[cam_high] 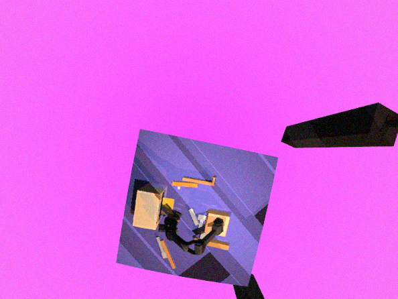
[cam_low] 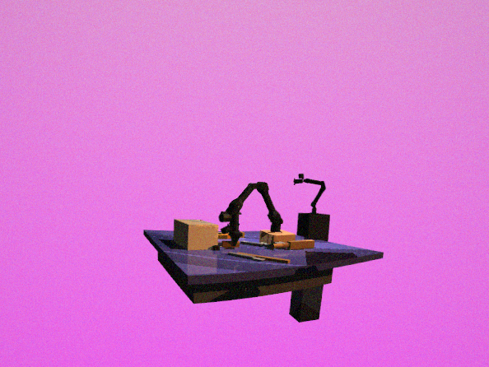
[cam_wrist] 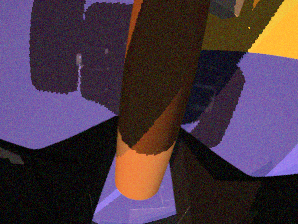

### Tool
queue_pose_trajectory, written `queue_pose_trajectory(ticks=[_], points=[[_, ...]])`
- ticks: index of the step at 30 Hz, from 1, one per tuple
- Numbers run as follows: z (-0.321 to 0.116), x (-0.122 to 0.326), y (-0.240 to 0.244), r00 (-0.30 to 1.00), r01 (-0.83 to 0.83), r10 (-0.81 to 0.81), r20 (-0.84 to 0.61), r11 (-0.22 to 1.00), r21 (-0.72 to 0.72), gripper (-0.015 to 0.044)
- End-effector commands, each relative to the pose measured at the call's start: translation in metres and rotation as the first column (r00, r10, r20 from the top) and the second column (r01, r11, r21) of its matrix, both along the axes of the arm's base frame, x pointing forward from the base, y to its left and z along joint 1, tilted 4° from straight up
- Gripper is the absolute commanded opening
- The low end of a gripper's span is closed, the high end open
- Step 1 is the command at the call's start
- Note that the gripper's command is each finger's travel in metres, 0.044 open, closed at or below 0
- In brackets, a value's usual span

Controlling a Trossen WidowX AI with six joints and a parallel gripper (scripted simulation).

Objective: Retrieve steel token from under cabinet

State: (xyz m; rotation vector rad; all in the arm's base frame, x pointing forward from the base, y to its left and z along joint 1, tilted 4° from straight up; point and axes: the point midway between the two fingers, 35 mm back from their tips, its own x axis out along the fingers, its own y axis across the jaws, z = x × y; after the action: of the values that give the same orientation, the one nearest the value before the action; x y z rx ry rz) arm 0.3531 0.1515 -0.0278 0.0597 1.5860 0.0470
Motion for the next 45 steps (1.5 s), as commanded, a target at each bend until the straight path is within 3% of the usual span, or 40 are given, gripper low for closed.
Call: queue_pose_trajectory(ticks=[1, 45], points=[[0.0, 0.011, -0.001, 0.999, 0.001, -0.002, 0.04, 1.0, 0.005, 0.0], [-0.002, -0.035, 0.001, 0.999, 0.001, -0.002, 0.036, 1.0, 0.005, 0.0]])
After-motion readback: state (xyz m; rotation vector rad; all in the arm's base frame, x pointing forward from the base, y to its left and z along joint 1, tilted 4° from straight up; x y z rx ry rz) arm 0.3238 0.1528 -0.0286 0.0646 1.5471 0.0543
